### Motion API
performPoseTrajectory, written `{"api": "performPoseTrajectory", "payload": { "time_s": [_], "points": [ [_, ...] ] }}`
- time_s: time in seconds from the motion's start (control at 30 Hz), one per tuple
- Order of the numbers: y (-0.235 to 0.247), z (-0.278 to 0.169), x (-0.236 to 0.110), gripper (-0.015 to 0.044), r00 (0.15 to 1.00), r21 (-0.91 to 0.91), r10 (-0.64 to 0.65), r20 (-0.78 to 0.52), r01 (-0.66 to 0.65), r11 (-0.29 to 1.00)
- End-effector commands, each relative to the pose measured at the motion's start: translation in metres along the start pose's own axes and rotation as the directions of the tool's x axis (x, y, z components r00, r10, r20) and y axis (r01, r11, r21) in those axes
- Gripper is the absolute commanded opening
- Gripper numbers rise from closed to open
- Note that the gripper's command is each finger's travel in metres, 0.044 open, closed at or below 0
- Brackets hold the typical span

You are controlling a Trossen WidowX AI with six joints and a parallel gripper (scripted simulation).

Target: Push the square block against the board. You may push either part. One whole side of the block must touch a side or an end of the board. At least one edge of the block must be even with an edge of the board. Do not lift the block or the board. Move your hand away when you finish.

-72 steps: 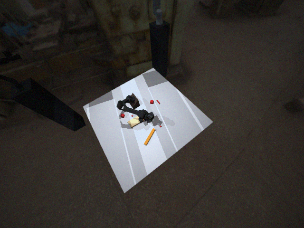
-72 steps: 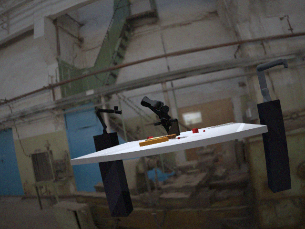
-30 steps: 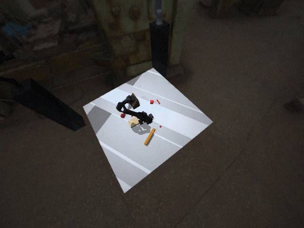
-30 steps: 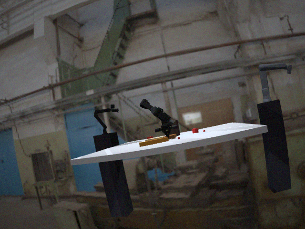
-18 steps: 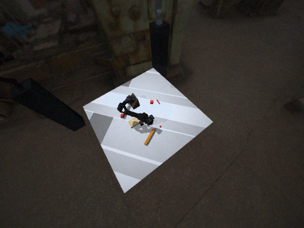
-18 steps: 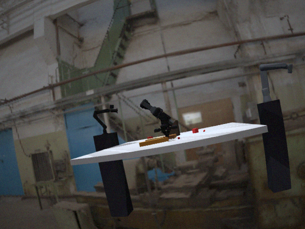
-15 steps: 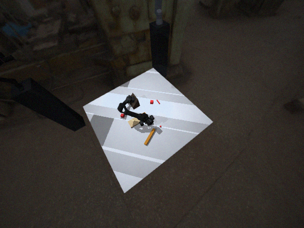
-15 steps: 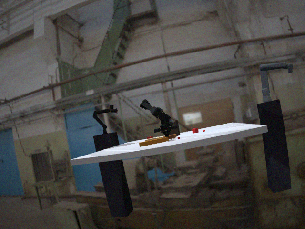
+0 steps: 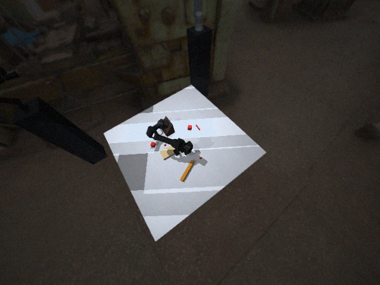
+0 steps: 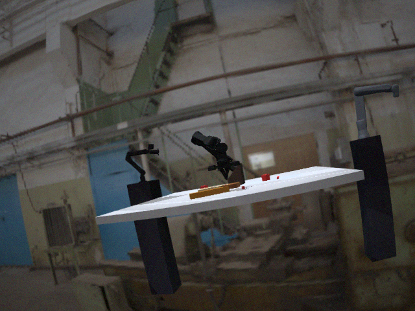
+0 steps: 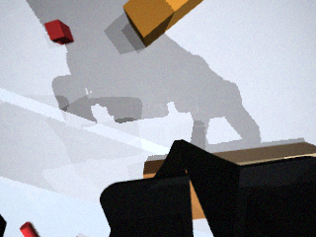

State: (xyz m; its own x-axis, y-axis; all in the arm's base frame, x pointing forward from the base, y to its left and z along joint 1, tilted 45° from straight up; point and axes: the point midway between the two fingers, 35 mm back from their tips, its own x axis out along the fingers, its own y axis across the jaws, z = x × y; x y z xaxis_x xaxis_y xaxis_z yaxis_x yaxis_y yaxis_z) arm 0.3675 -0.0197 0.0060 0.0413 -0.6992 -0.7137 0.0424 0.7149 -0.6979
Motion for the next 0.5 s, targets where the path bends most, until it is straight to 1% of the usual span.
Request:
{"api": "performPoseTrajectory", "payload": {
  "time_s": [0.0,0.23,0.47],
  "points": [
    [0.008,-0.006,-0.001,0.0,1.0,-0.092,0.003,0.001,-0.003,0.996],
    [0.023,-0.02,-0.002,0.0,1.0,-0.327,0.008,-0.001,-0.008,0.945],
    [0.037,-0.036,-0.003,0.0,1.0,-0.542,0.012,-0.004,-0.012,0.84]
  ]
}}
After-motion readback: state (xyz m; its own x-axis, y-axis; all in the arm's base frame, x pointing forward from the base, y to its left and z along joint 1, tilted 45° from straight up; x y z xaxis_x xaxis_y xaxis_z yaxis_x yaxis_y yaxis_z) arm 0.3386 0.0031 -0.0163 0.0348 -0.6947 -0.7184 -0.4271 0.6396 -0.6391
